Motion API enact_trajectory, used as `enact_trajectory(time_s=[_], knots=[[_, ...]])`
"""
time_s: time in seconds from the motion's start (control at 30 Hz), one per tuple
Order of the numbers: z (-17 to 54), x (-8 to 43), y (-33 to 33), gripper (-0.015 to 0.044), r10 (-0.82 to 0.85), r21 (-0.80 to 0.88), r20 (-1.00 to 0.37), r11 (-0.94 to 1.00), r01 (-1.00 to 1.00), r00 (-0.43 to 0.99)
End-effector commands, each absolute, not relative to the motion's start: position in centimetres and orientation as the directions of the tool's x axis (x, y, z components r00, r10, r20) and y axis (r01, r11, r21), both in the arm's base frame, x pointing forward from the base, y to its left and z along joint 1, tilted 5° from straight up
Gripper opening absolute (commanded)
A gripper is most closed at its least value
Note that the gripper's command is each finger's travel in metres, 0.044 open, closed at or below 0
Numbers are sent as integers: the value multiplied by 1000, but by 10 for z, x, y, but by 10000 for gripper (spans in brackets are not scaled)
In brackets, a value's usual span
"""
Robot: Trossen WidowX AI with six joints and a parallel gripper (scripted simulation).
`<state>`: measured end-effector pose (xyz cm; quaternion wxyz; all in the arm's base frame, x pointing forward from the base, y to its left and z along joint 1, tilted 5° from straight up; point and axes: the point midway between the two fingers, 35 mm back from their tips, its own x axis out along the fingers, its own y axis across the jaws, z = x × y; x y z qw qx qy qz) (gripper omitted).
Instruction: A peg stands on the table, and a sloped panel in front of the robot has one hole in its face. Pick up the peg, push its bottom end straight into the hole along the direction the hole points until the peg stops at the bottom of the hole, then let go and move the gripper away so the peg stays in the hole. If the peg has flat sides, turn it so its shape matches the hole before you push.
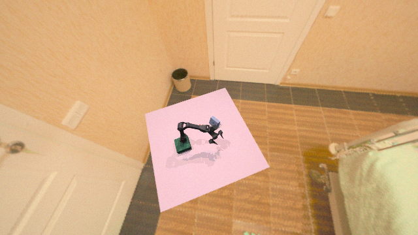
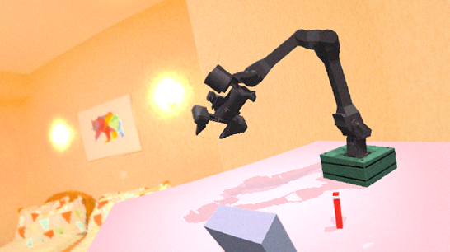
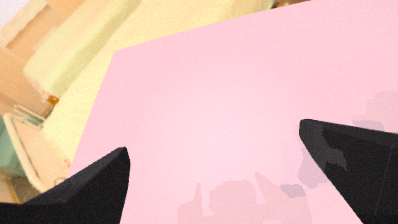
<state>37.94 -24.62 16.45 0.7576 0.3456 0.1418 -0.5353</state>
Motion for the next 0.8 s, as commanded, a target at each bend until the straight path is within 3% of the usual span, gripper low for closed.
enact_trajectory(time_s=[0.0, 0.37, 0.77], knots=[[154, 385, -223, 440, -661, 303, -628, 280, 911, 411], [128, 396, -151, 440, -491, 121, -743, 571, 812, 455], [103, 389, -71, 440, -299, -20, -853, 839, 543, 429]])
